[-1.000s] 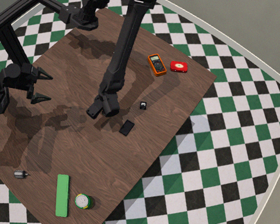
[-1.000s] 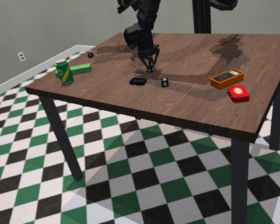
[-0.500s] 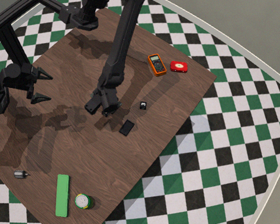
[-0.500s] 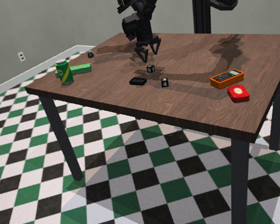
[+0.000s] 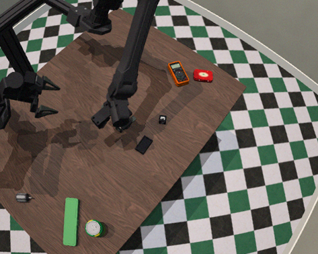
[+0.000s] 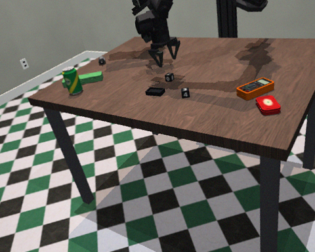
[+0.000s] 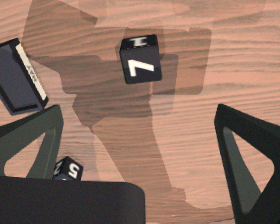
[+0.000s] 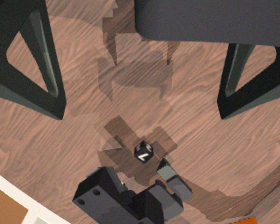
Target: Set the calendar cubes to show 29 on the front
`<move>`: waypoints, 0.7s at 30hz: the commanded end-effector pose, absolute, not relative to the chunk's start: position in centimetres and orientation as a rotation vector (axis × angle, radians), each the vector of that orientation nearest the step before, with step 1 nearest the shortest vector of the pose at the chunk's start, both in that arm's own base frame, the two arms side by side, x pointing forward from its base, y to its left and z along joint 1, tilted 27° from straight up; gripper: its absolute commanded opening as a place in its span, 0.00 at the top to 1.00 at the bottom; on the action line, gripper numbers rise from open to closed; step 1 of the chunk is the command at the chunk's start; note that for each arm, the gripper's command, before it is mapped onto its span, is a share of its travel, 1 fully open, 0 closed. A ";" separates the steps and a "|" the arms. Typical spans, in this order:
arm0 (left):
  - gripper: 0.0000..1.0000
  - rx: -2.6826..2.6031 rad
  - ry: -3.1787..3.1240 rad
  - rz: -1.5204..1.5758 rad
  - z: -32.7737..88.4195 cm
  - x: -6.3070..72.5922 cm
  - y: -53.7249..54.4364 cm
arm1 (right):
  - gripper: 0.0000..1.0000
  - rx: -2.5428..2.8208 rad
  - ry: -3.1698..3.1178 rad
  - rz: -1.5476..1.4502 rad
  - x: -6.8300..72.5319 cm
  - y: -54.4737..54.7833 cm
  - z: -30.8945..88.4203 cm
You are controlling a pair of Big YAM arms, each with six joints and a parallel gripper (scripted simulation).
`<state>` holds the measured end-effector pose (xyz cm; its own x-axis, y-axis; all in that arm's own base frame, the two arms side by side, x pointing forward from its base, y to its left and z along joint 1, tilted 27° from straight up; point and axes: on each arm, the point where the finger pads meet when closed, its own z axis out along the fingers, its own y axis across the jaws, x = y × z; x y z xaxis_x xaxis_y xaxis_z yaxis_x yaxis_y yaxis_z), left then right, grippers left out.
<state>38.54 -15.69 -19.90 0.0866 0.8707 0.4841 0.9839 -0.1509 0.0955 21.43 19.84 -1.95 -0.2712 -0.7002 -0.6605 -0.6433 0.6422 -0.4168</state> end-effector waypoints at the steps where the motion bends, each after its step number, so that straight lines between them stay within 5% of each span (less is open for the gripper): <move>1: 0.00 -2.258 -1.608 -0.627 -21.9 37.8 -17.4 | 0.00 -1.040 1.986 -0.076 21.8 20.4 -1.8; 11: 0.00 -2.422 -0.991 -0.699 -24.7 35.9 -18.8 | 0.00 -1.040 1.986 -0.076 21.8 20.4 -1.8; 21: 0.00 -2.412 -1.006 -0.742 -24.5 36.3 -18.8 | 0.00 -1.040 1.986 -0.076 21.8 20.4 -1.8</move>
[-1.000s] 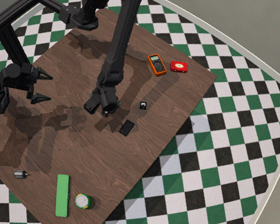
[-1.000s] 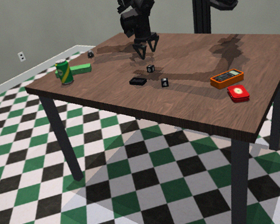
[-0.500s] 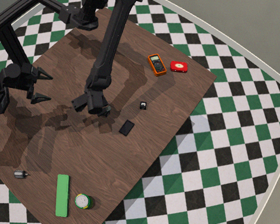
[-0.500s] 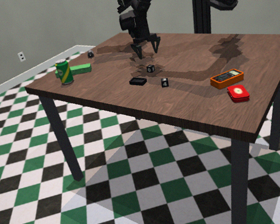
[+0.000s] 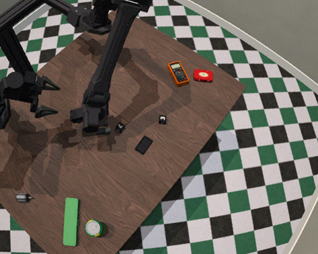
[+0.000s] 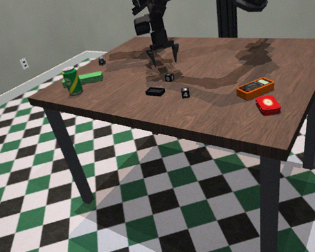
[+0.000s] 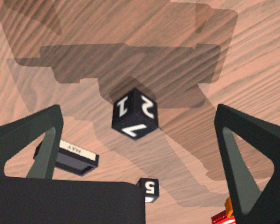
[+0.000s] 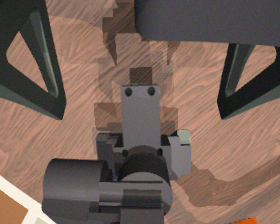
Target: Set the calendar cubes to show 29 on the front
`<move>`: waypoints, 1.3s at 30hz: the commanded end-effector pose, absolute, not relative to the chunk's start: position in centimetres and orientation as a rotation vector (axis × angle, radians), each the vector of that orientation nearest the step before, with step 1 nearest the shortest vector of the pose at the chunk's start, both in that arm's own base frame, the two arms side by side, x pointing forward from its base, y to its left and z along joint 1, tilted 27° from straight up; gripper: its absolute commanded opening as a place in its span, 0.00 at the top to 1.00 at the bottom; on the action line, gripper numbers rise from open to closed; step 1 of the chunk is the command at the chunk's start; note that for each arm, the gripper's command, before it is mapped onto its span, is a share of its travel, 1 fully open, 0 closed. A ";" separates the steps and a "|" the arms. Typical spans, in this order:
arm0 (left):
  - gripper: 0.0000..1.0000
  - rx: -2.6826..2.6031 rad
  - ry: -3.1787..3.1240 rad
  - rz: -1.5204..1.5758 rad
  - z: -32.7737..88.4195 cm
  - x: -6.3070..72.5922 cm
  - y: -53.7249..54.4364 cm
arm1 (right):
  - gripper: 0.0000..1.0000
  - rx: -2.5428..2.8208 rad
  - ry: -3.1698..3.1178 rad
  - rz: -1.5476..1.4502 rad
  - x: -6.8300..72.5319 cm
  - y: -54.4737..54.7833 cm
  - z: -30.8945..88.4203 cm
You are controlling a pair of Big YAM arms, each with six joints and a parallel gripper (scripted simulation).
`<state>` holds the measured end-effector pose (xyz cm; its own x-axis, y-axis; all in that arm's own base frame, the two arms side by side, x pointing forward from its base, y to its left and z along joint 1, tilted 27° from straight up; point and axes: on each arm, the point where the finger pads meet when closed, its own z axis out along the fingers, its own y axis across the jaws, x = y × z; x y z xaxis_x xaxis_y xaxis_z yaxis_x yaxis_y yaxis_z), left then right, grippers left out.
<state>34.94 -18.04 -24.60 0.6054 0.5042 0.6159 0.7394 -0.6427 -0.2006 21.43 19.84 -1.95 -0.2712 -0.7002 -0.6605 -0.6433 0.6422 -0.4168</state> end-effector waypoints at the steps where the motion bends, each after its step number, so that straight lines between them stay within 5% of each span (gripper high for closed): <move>1: 0.00 -2.411 -1.006 -0.741 -24.4 36.3 -18.8 | 0.00 -1.040 1.986 -0.076 21.8 20.4 -1.8; 39: 0.00 -1.366 -2.614 -0.779 -22.3 39.6 -15.9 | 0.00 -1.040 1.986 -0.076 21.8 20.4 -1.8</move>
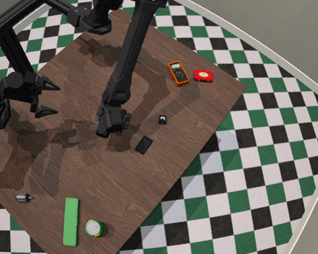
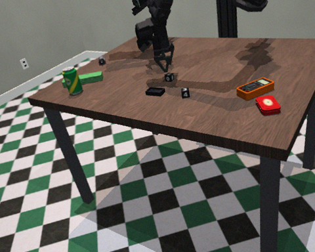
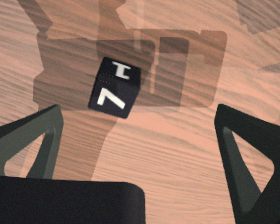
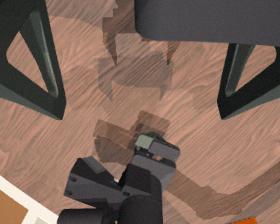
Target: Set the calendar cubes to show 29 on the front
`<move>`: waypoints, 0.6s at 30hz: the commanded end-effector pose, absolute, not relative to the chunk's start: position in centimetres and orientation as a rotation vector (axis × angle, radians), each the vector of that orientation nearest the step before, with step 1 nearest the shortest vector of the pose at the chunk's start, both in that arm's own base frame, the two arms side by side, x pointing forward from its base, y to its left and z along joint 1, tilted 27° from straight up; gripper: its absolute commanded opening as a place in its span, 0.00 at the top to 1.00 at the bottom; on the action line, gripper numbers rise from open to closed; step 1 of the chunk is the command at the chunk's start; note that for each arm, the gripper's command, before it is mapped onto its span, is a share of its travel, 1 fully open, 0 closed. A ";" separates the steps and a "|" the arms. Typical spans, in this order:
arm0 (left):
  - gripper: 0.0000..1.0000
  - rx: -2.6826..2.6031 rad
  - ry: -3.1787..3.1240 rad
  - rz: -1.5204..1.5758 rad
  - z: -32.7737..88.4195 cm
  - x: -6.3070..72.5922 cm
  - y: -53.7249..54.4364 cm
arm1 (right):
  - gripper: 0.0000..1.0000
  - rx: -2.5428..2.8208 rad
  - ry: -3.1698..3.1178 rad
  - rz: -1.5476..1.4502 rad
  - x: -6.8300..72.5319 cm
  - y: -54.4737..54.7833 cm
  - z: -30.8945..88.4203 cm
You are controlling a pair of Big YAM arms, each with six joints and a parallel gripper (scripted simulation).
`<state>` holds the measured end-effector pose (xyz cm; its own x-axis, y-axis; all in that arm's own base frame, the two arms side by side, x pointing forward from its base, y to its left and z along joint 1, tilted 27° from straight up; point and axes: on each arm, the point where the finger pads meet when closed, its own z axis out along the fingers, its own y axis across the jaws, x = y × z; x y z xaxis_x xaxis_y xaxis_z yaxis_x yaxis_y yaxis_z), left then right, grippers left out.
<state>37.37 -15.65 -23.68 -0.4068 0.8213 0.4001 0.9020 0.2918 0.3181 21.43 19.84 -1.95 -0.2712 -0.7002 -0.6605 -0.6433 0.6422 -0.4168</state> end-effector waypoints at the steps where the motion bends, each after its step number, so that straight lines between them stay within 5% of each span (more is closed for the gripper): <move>1: 0.00 -1.314 -2.652 -0.774 -22.2 39.7 -15.9 | 0.00 -1.040 1.986 -0.076 21.8 20.4 -1.8; 18: 0.00 -0.336 -3.087 -0.662 -21.3 41.2 -14.3 | 0.00 -1.040 1.986 -0.076 21.8 20.4 -1.8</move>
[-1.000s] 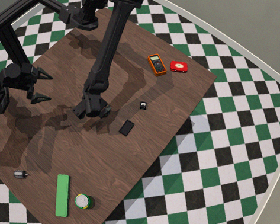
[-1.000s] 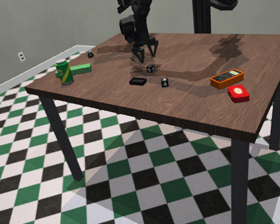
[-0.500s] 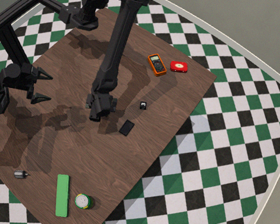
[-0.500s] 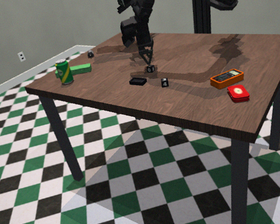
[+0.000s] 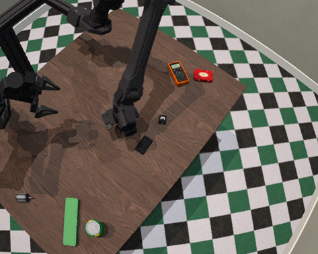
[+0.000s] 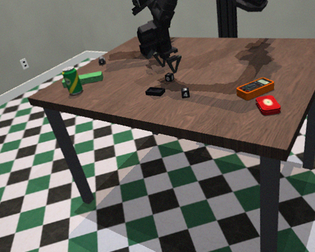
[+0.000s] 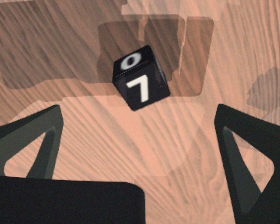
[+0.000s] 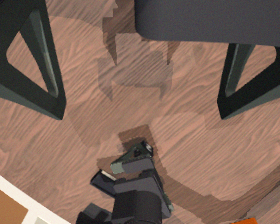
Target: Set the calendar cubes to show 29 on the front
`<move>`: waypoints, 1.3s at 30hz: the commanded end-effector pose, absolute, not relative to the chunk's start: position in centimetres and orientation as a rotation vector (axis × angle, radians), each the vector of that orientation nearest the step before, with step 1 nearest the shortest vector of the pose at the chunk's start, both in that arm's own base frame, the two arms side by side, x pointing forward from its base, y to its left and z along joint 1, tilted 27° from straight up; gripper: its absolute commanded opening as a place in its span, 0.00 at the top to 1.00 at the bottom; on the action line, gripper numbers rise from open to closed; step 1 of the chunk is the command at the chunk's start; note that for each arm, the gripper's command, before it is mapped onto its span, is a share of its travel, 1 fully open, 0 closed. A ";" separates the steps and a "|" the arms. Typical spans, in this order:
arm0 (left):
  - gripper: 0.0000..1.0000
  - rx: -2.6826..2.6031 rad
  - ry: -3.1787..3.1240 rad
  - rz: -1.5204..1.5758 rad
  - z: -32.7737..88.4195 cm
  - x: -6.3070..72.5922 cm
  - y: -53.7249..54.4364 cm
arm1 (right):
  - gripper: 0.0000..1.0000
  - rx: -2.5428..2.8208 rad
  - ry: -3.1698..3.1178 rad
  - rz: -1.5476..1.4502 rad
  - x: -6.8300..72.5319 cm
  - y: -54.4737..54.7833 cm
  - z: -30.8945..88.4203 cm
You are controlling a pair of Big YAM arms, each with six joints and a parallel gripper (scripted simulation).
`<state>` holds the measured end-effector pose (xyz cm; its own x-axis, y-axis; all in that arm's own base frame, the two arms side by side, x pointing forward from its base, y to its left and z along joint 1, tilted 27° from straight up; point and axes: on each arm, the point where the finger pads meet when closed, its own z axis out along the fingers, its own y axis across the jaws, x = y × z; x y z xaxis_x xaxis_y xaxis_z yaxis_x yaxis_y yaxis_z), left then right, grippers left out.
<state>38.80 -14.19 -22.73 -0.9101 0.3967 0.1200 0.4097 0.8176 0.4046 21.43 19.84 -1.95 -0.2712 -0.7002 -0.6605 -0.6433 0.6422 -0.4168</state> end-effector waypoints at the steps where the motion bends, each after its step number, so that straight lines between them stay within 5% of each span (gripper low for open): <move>1: 0.00 -0.267 -3.100 -0.654 -21.2 41.3 -14.2 | 0.00 -1.040 1.986 -0.076 21.8 20.4 -1.8; 24: 0.00 1.240 -2.976 -0.421 -19.5 43.3 -11.9 | 0.00 -1.040 1.986 -0.076 21.8 20.4 -1.8; 39: 0.00 1.303 -2.935 -0.393 -19.8 43.1 -12.1 | 0.00 -1.040 1.986 -0.076 21.8 20.4 -1.8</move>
<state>41.40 -11.28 -20.73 -0.6840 -0.7094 -0.1698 -0.7282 0.6507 0.2151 21.43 19.84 -1.95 -0.2712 -0.7002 -0.6605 -0.6433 0.6422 -0.4168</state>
